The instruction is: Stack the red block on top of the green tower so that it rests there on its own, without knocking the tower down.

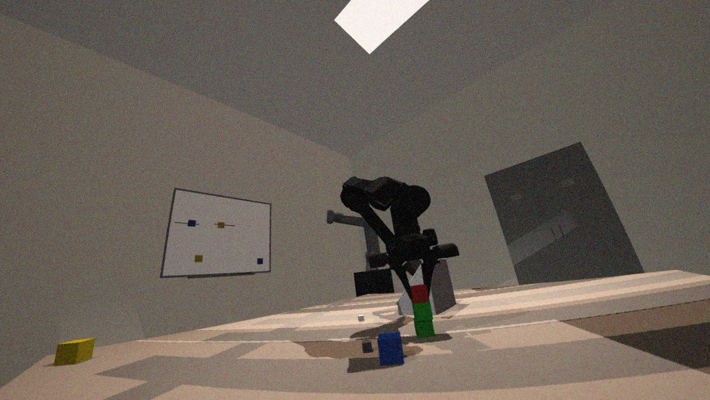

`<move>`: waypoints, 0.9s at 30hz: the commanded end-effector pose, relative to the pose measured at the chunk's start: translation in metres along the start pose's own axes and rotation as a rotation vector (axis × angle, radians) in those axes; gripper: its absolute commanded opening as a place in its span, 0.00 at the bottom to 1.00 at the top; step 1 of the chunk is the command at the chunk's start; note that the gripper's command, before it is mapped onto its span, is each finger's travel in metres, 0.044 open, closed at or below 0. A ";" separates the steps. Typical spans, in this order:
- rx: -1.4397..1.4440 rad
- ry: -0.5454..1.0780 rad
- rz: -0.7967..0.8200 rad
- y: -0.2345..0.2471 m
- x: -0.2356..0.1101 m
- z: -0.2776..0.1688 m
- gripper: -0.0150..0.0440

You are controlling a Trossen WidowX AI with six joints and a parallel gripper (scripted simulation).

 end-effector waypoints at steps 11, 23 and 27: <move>-0.005 0.002 -0.004 0.000 0.002 0.000 0.25; -0.002 0.000 -0.001 0.000 0.001 0.000 0.43; -0.002 0.000 -0.001 0.000 0.001 0.000 0.61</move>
Point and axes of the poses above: the point midway between the two fingers, 35 mm back from their tips, its own x axis out along the fingers, its own y axis across the jaws, z = x × y, the point moved 2 cm from there along -x, back along the fingers, and after that the axes turned 11 degrees about -x, right-handed, at the moved point
